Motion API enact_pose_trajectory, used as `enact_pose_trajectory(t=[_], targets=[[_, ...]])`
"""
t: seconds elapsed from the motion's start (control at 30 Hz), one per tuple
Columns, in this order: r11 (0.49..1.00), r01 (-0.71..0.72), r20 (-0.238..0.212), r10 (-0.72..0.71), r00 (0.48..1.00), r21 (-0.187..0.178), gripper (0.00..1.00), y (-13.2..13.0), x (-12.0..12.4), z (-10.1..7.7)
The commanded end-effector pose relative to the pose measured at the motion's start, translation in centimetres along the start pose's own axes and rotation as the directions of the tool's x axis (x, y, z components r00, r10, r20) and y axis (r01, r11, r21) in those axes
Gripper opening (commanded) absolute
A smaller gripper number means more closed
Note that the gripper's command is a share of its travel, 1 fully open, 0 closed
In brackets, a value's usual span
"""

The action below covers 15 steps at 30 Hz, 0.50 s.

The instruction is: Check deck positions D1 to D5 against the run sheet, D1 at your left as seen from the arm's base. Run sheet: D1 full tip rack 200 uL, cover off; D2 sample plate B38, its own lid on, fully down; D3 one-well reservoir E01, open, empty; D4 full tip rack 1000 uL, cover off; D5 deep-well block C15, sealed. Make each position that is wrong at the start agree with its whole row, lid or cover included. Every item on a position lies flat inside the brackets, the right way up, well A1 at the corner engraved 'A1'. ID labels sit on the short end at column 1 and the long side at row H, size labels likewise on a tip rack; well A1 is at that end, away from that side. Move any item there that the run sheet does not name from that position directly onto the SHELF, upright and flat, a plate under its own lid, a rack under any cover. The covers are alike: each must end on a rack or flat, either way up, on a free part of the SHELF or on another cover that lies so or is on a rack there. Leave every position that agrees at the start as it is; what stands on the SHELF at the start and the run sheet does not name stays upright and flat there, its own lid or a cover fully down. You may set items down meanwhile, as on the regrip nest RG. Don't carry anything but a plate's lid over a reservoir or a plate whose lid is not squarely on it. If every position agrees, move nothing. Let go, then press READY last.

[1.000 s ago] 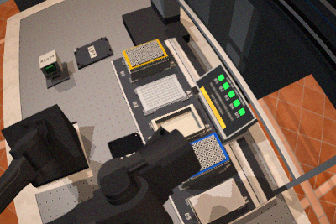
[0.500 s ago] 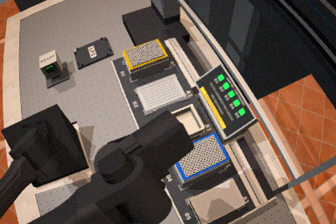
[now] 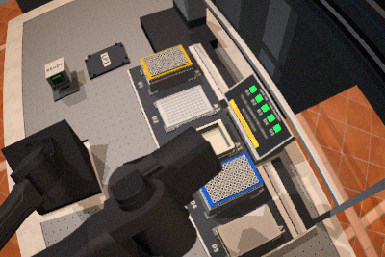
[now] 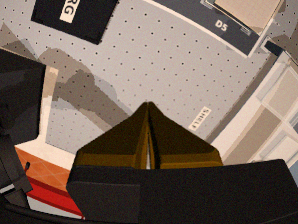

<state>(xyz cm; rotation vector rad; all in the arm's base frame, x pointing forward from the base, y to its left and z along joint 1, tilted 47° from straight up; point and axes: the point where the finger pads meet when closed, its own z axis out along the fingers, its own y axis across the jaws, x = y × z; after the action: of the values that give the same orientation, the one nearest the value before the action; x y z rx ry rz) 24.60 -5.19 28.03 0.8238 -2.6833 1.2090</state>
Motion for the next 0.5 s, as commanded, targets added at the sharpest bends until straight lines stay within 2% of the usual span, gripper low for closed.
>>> enact_pose_trajectory(t=[0.0,0.23,0.27,0.47], targets=[[1.0,-0.017,0.016,0.017,1.0,0.006,0.0,-0.7,0.1,-0.9],[1.0,-0.017,0.016,0.017,1.0,0.006,0.0,-0.7,0.1,-0.9],[0.999,0.034,0.001,-0.034,0.999,0.002,0.0,0.7,-0.4,-0.3],[0.991,0.137,0.007,-0.137,0.991,0.0,0.0,3.5,-1.9,-0.3]])
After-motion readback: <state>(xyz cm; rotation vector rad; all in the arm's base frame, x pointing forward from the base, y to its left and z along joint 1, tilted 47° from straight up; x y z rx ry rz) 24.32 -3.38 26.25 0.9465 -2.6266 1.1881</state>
